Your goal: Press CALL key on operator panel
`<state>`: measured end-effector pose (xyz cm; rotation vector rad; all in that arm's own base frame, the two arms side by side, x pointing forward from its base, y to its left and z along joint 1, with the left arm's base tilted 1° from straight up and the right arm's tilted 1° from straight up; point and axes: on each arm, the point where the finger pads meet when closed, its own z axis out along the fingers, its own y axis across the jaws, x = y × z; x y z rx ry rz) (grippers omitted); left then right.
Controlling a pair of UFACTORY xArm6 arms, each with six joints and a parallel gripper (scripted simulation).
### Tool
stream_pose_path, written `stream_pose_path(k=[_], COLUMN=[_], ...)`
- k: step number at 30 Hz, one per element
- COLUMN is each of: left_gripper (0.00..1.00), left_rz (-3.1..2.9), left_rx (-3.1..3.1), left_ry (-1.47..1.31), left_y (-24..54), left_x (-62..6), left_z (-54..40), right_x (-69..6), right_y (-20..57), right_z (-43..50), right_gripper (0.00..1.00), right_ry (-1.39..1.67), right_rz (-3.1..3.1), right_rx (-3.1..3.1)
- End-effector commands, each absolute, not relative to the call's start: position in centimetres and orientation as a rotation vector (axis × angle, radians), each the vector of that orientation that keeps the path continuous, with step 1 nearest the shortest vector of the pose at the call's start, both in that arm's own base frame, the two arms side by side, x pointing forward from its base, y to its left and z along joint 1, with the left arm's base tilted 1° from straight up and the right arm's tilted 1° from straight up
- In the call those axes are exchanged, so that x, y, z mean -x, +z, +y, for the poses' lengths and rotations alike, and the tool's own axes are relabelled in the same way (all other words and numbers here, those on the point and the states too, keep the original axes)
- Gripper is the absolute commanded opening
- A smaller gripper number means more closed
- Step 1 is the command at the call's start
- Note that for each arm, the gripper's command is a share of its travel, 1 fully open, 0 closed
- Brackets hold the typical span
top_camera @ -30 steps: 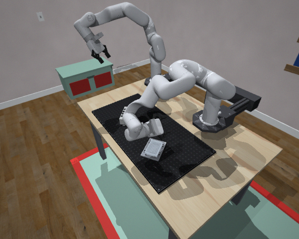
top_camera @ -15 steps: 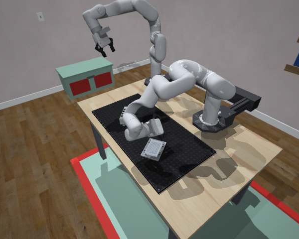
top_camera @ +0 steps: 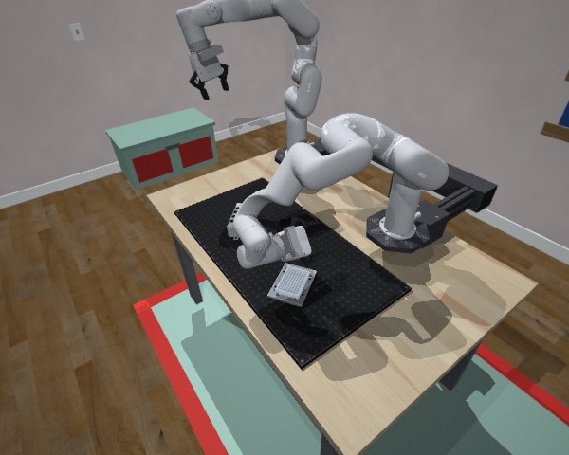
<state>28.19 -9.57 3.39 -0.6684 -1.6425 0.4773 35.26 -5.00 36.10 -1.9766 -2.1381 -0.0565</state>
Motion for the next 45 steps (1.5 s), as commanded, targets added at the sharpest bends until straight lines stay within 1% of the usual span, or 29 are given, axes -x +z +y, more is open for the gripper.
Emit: stream_pose_path(k=[1, 23, 45], left_gripper=[1.00, 1.00, 1.00], left_rz=[-1.646, -1.646, -1.646], left_rx=[0.670, 0.670, 0.670], left_ry=[0.477, 0.477, 0.477], left_y=[3.5, 3.5, 3.5], left_x=[-28.3, -28.3, -28.3], left_z=[-9.6, -9.6, -9.6], right_x=[-34.0, -29.6, -28.6], right_y=[36.6, 37.0, 36.9], right_z=[-5.4, -6.8, -7.2], right_gripper=[1.00, 1.00, 1.00], right_ry=[-0.043, -0.011, -0.011], right_rz=[-2.112, -1.977, -1.936], right_rx=[2.077, 2.407, 2.490])
